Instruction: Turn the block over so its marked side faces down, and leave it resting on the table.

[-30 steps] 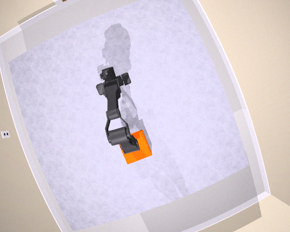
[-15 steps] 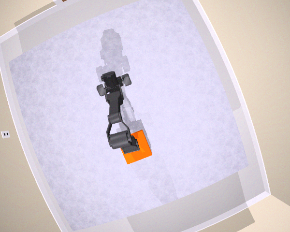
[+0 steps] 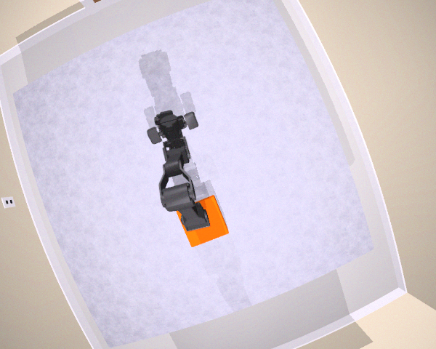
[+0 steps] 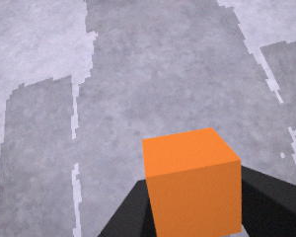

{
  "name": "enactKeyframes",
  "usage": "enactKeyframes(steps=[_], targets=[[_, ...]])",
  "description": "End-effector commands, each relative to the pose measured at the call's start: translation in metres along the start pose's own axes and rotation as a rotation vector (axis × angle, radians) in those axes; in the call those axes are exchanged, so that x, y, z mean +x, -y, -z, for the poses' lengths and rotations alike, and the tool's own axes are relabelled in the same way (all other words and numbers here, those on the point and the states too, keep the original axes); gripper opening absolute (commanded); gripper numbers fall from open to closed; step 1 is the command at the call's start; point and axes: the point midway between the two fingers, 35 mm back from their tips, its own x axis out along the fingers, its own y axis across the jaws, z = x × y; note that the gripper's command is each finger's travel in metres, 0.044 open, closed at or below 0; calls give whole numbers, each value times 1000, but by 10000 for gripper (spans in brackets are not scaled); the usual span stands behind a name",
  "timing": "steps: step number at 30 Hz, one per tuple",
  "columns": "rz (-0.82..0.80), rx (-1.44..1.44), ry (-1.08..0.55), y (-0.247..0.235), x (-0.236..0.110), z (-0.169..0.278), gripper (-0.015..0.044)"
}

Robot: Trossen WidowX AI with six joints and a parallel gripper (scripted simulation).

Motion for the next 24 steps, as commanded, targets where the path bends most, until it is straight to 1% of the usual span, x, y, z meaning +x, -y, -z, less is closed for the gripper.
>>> enactKeyframes(steps=[1,16,24], targets=[[-5,8,51,0,3,8,0],[-5,-9,261,-2,-8,16,0],[-5,-10,293,-3,-12,15,0]])
